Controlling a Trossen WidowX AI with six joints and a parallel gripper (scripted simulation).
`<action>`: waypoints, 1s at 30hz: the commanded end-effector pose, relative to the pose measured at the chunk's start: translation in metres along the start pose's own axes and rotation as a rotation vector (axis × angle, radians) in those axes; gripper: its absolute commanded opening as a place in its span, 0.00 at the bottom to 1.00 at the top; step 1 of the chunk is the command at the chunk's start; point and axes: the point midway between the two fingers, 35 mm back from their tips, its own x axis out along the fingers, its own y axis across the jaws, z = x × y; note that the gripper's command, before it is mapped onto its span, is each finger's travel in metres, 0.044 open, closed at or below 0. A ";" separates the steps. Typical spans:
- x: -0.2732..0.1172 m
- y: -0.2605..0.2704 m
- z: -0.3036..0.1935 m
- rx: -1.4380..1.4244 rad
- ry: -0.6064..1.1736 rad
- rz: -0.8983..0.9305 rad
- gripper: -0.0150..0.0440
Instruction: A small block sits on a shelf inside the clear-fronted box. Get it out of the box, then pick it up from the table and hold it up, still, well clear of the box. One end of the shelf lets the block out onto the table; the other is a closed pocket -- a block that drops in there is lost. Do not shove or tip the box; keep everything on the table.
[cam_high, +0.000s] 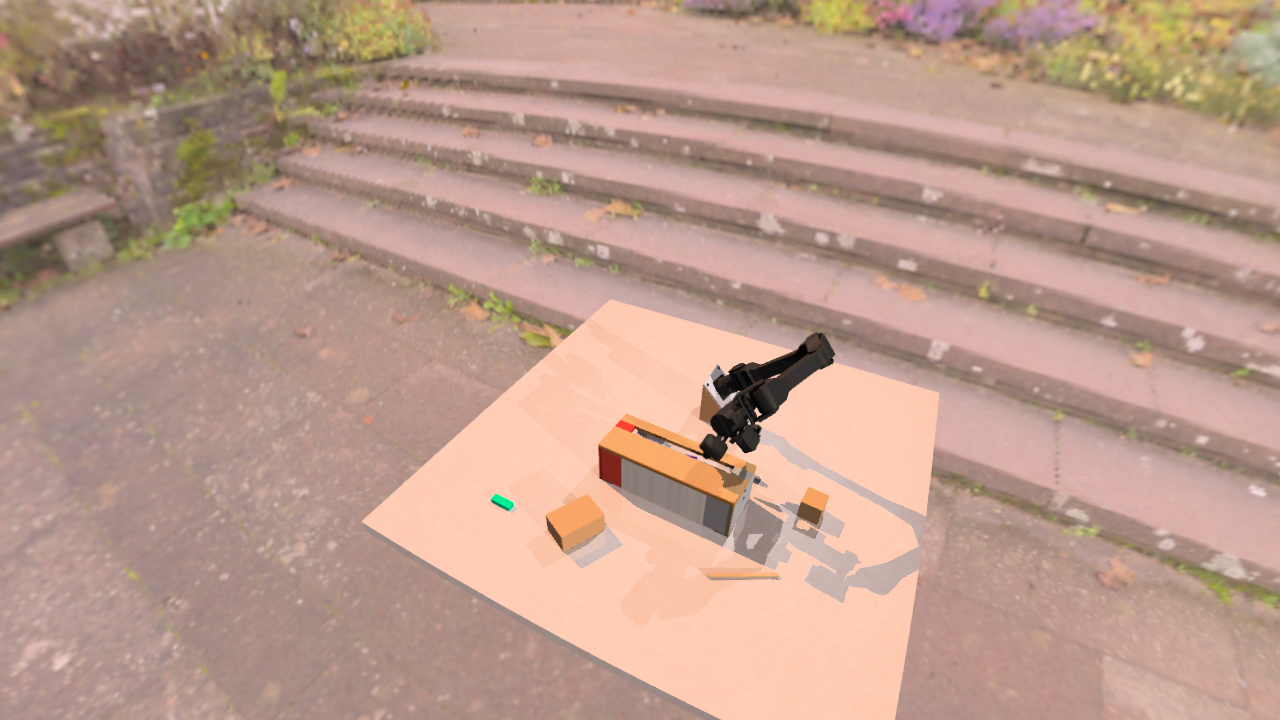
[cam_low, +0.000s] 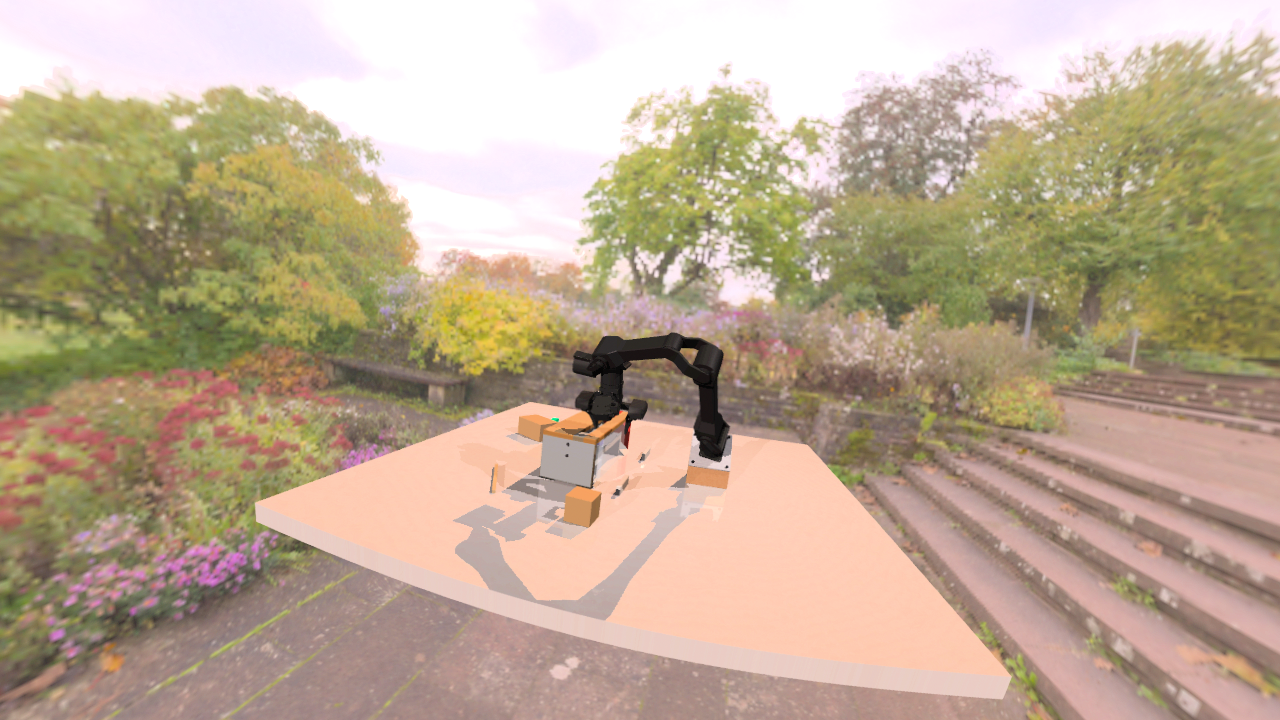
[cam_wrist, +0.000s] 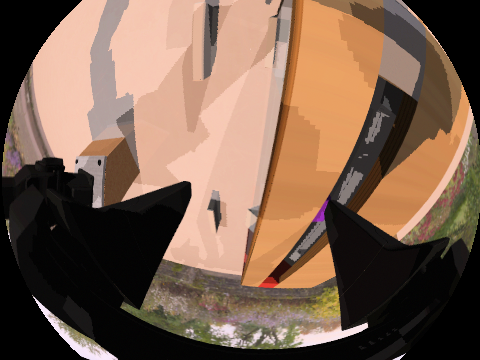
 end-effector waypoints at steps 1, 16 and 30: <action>0.009 0.001 0.003 0.002 -0.004 0.005 0.93; 0.032 0.002 0.010 0.002 -0.006 0.005 0.93; 0.039 0.002 -0.003 0.000 -0.001 0.001 0.93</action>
